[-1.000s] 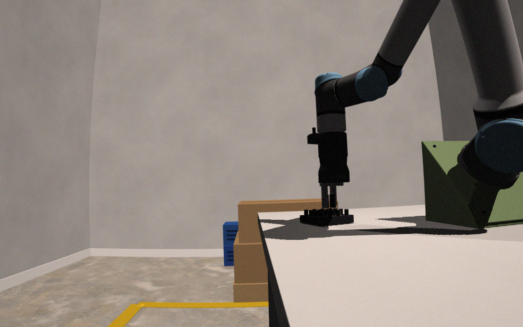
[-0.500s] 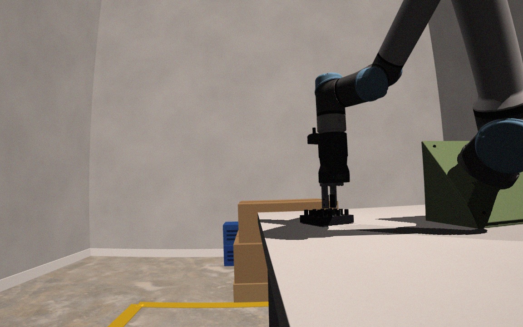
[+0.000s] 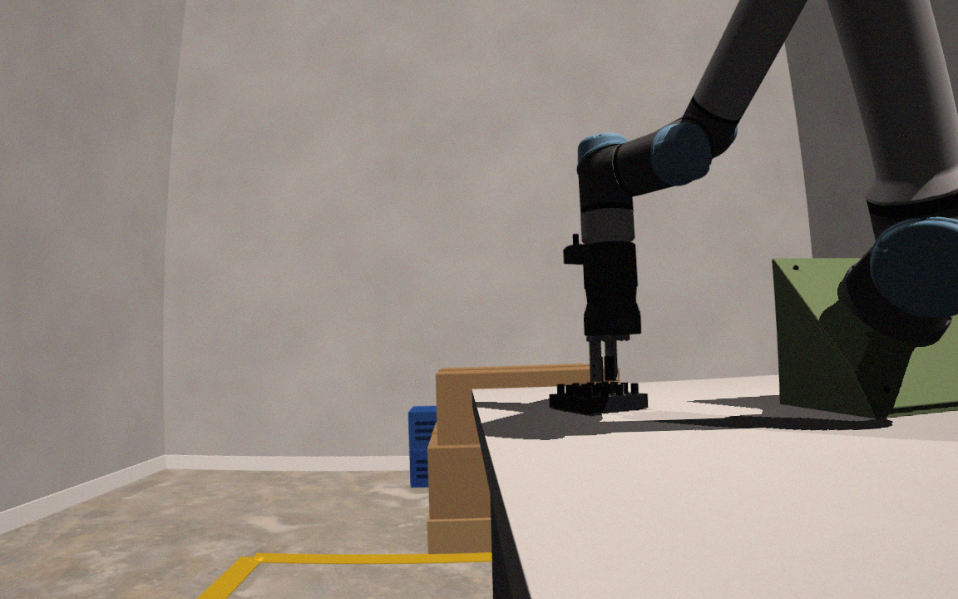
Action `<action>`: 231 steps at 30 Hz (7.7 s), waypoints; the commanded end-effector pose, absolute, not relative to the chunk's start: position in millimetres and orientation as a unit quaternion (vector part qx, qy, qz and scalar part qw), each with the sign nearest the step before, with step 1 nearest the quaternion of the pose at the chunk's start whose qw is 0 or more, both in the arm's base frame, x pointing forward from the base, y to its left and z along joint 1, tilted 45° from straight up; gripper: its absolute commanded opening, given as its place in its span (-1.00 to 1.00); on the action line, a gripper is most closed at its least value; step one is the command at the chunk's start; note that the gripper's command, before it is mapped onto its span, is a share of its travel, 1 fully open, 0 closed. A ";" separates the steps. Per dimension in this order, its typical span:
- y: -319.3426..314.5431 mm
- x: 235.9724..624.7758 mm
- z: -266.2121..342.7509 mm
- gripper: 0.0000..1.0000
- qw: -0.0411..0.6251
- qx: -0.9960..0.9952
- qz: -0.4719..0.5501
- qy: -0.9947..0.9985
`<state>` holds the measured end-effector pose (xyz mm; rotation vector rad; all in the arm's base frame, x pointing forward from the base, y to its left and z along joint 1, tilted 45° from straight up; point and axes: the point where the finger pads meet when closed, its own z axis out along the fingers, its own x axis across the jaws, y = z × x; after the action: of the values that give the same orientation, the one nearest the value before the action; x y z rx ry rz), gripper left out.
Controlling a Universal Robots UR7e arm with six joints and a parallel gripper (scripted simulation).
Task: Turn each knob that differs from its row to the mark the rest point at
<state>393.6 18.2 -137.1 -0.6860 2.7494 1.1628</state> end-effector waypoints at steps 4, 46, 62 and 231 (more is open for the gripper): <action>19.5 392.9 -136.7 -0.07 0.039 -0.224 0.380 0.897; 27.6 390.7 -144.0 -0.07 0.038 -0.224 0.381 0.896; 29.3 391.4 -146.8 -0.07 0.039 -0.224 0.380 0.897; 28.3 393.2 -147.3 -0.40 -0.195 0.356 0.327 0.853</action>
<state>392.4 28.0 -146.9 1.1467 3.0884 1.2020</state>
